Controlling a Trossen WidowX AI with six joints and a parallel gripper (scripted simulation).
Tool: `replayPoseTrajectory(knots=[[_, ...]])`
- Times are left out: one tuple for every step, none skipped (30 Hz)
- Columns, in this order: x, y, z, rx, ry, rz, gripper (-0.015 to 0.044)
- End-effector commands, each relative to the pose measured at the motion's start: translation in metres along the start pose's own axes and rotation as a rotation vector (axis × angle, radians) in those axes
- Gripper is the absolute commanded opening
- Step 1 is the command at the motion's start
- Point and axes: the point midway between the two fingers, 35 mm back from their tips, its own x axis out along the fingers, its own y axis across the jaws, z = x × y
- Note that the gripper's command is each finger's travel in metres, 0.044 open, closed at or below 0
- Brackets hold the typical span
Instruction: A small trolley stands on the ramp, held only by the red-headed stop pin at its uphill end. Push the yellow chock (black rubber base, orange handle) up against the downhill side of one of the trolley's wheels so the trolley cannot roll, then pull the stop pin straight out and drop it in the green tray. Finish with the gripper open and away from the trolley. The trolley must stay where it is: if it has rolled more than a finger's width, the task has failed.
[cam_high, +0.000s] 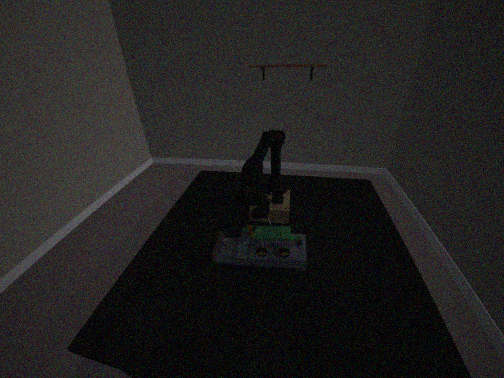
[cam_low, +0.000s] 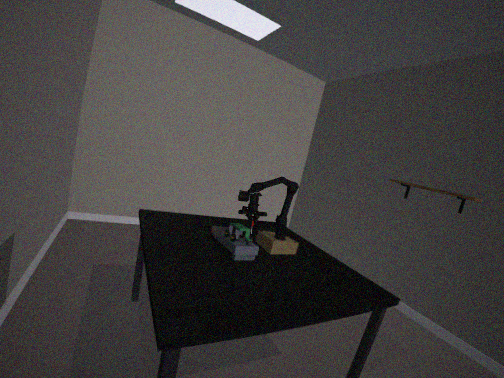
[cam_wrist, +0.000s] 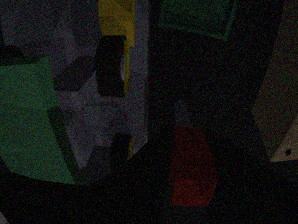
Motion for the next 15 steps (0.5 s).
replayPoseTrajectory(knots=[[-0.003, 0.0, 0.015, -0.001, -0.006, 0.002, 0.0], [-0.004, 0.0, 0.019, -0.001, -0.007, 0.002, 0.0], [-0.004, 0.0, 0.023, -0.001, -0.007, 0.002, 0.0], [-0.005, -0.001, 0.027, -0.001, -0.008, 0.002, 0.0], [-0.005, -0.001, 0.031, -0.001, -0.008, 0.002, 0.0], [-0.006, -0.001, 0.035, -0.001, -0.008, 0.002, 0.0], [-0.007, -0.001, 0.039, -0.001, -0.009, 0.002, 0.0], [-0.007, -0.001, 0.043, -0.001, -0.009, 0.002, 0.0], [-0.008, -0.002, 0.047, -0.001, -0.009, 0.002, 0.0], [-0.009, -0.002, 0.051, -0.001, -0.01, 0.002, 0.0], [-0.009, -0.002, 0.055, -0.001, -0.01, 0.002, 0.0], [-0.01, -0.002, 0.059, -0.001, -0.01, 0.002, 0.0], [-0.011, -0.002, 0.064, -0.001, -0.011, 0.002, 0.0], [-0.012, -0.002, 0.068, -0.001, -0.011, 0.002, 0.0], [-0.013, -0.002, 0.071, -0.001, -0.012, 0.002, 0.0]])
